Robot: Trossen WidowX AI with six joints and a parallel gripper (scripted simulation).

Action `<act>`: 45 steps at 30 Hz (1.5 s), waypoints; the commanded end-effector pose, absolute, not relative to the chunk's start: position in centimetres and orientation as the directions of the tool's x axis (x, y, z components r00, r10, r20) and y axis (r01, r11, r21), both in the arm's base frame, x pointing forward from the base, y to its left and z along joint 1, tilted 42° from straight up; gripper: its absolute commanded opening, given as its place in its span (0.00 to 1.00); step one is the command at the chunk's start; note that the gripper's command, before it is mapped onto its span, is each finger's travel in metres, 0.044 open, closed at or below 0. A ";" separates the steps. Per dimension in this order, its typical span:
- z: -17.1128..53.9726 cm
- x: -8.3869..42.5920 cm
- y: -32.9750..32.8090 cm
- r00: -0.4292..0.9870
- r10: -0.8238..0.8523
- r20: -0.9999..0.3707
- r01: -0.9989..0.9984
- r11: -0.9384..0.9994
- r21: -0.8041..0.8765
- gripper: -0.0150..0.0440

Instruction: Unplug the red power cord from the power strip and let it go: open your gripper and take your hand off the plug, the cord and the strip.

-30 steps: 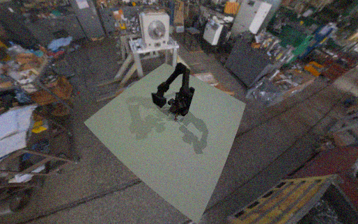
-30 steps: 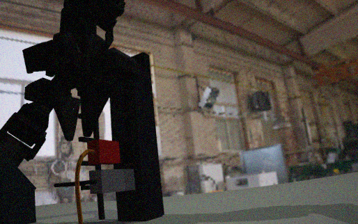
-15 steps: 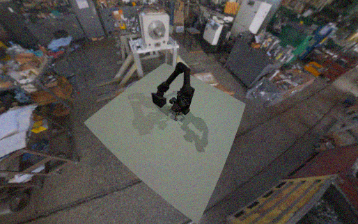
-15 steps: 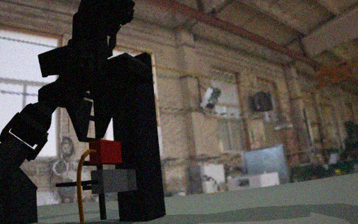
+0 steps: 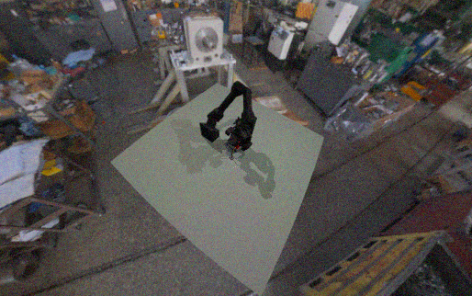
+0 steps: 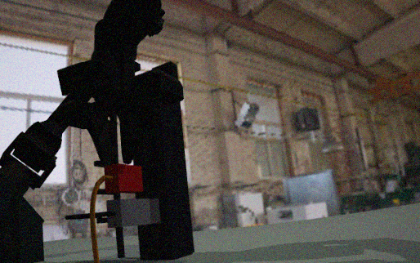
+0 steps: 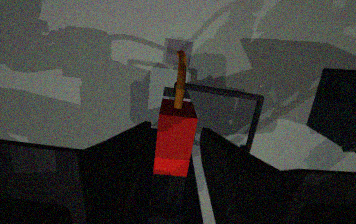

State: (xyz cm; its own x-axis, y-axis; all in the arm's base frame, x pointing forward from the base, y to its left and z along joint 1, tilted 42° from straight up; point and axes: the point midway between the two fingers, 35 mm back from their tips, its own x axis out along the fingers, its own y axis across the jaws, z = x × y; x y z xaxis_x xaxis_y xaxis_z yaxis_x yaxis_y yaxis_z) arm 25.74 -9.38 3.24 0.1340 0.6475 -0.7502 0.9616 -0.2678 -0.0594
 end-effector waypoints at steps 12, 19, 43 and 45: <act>2.7 25.9 -8.7 0.136 0.646 -0.751 0.962 -0.267 -0.056 0.44; 2.7 25.9 -8.7 0.136 0.646 -0.751 0.962 -0.267 -0.056 0.29; 0.8 25.4 -11.0 0.136 0.644 -0.753 0.961 -0.270 -0.057 0.25; 0.6 25.3 -11.2 0.136 0.643 -0.753 0.961 -0.270 -0.057 0.25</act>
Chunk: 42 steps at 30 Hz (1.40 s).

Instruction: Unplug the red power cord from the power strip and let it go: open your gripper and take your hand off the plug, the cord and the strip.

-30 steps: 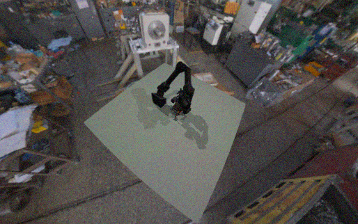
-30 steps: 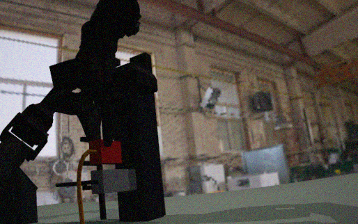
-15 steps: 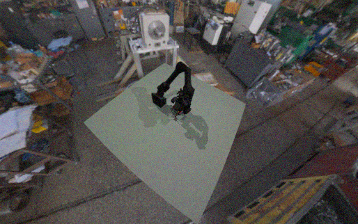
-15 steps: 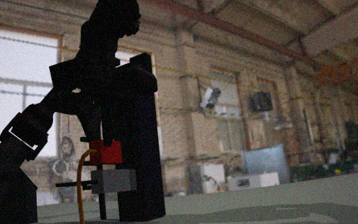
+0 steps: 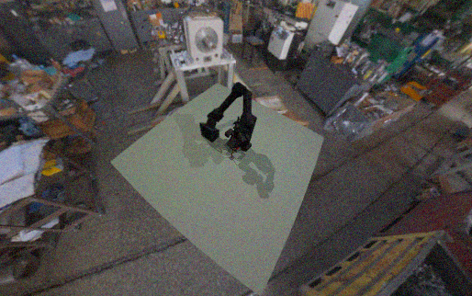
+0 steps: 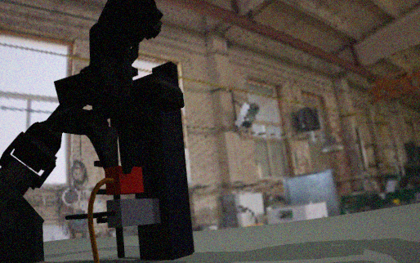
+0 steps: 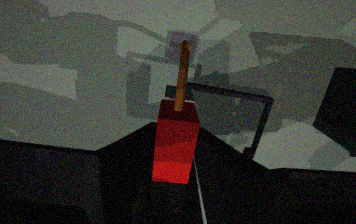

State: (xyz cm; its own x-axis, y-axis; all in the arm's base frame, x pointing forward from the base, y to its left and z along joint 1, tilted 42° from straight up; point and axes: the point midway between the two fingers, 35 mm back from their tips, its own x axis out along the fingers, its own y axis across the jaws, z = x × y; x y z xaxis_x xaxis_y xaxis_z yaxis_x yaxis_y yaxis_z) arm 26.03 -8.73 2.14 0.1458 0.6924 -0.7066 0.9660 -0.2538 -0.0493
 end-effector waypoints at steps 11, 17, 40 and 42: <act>-0.3 24.7 -12.7 0.137 0.643 -0.754 0.961 -0.271 -0.057 0.25; -0.8 24.3 -13.4 0.137 0.643 -0.753 0.961 -0.272 -0.057 0.25; 0.3 24.5 -12.7 0.138 0.647 -0.750 0.961 -0.272 -0.058 0.53; 0.3 24.5 -12.7 0.138 0.647 -0.750 0.961 -0.272 -0.058 0.53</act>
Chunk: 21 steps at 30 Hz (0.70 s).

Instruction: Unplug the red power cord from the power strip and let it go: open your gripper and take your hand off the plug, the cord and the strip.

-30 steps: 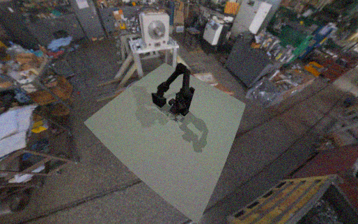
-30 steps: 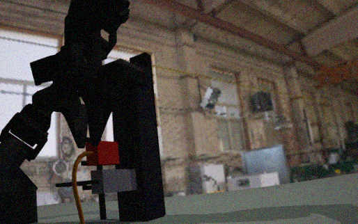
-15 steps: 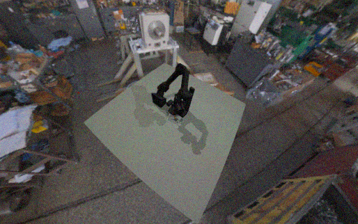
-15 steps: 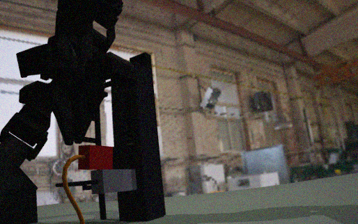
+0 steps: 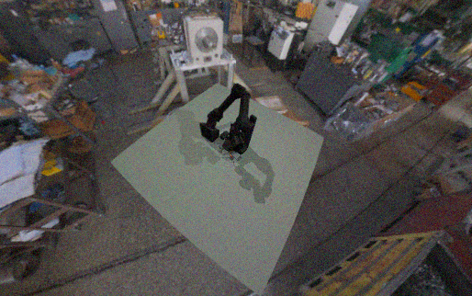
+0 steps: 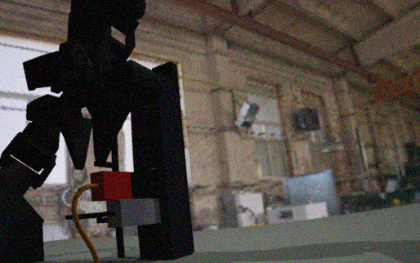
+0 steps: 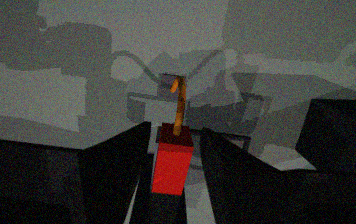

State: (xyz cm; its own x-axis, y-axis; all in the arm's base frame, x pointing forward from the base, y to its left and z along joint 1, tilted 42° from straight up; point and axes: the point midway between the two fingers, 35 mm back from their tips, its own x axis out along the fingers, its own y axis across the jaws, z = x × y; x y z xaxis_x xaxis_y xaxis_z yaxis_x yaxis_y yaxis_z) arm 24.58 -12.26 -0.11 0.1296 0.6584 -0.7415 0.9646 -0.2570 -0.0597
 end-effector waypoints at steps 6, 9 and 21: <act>0.5 24.6 -12.5 0.138 0.647 -0.750 0.961 -0.272 -0.058 0.53; 0.8 24.7 -12.2 0.138 0.647 -0.750 0.961 -0.272 -0.058 0.53; 2.1 25.3 -10.8 0.138 0.648 -0.749 0.961 -0.272 -0.058 0.53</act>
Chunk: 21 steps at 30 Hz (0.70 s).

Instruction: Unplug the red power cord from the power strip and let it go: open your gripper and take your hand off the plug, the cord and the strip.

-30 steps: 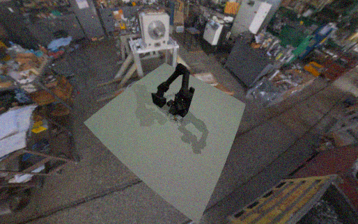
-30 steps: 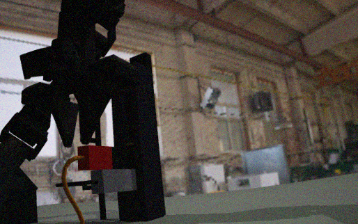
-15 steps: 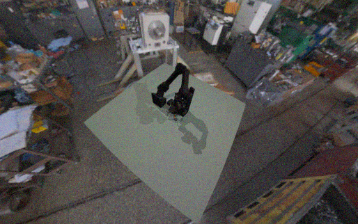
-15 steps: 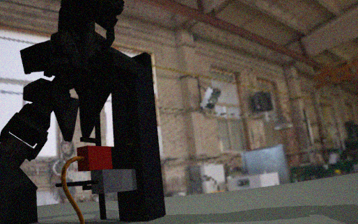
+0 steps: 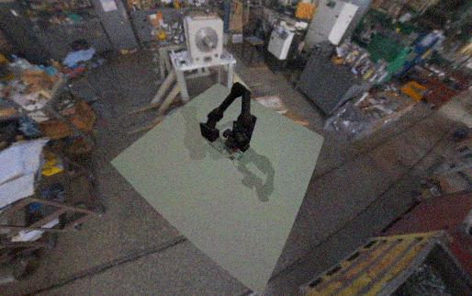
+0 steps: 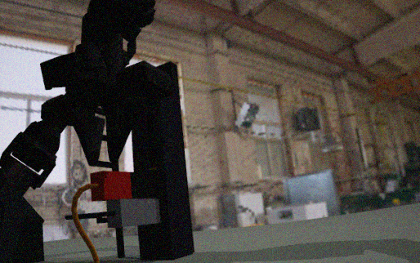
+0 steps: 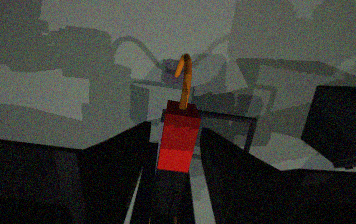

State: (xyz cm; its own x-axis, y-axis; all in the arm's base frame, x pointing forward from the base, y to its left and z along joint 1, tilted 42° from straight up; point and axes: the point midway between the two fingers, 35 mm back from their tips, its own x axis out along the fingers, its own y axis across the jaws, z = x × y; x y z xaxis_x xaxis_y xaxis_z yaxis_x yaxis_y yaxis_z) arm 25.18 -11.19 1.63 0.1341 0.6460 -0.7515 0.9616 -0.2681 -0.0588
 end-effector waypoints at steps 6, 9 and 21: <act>2.6 25.4 -10.2 0.138 0.648 -0.749 0.961 -0.272 -0.059 0.53; 2.5 25.4 -10.2 0.138 0.648 -0.749 0.961 -0.272 -0.059 0.53; 1.8 25.6 -9.6 0.136 0.646 -0.751 0.962 -0.267 -0.056 0.48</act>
